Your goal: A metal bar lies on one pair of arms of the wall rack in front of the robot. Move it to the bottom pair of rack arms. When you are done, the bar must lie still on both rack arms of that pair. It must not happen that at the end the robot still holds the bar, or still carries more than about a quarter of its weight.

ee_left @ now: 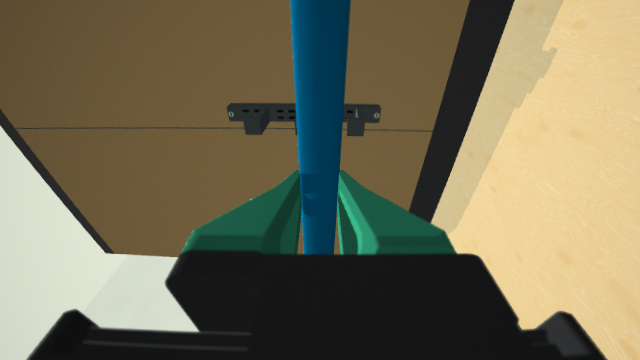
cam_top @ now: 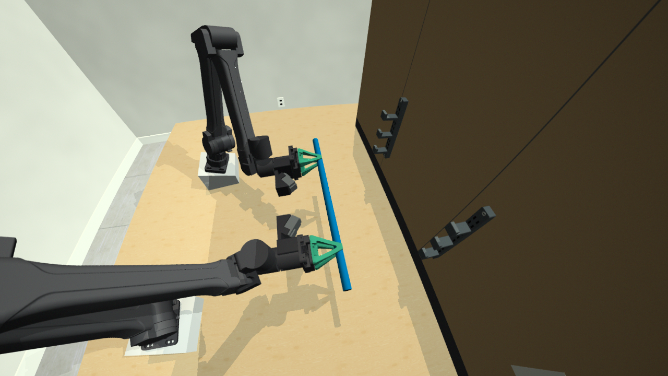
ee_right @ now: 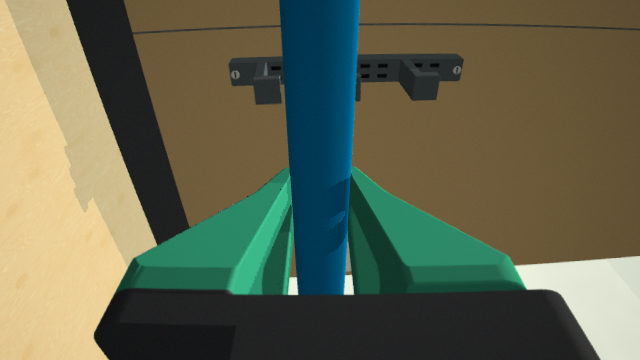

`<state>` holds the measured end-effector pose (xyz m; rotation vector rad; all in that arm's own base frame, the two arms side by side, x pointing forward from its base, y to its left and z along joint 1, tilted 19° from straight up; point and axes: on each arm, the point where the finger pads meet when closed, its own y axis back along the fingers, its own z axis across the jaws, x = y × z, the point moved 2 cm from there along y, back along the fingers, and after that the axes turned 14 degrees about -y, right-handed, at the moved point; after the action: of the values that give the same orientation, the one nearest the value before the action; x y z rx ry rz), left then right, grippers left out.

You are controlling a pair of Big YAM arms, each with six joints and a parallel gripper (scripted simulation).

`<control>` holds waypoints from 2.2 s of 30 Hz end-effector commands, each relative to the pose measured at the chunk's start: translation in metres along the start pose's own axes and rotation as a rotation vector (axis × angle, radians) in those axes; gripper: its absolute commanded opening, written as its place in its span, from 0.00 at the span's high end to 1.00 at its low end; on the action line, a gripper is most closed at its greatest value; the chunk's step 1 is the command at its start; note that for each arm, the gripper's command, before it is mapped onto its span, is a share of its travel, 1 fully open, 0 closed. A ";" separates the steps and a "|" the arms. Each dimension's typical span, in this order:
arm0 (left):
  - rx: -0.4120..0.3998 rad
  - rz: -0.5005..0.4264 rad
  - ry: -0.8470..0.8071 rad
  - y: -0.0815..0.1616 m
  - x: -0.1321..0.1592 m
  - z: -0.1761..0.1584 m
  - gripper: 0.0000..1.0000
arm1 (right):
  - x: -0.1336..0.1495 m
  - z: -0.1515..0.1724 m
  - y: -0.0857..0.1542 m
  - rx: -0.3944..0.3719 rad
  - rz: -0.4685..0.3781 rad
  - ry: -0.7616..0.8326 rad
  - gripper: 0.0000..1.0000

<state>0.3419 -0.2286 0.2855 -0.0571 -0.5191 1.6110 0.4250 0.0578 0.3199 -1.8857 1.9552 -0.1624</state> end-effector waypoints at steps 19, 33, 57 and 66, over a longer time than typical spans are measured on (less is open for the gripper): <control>-0.032 0.023 0.058 0.001 0.005 -0.004 1.00 | 0.004 0.000 -0.002 0.040 0.001 -0.017 1.00; -0.032 0.023 0.058 0.003 0.006 -0.004 1.00 | 0.003 -0.001 -0.003 0.040 0.001 -0.017 1.00; -0.032 0.023 0.058 0.007 0.009 -0.004 1.00 | -0.001 -0.005 -0.004 0.040 0.001 -0.017 1.00; -0.032 0.023 0.058 0.009 0.010 -0.004 1.00 | -0.003 -0.007 -0.004 0.040 0.001 -0.017 1.00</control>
<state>0.3466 -0.2301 0.2739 -0.0426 -0.5099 1.6052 0.4288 0.0552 0.3082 -1.8785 1.9677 -0.1599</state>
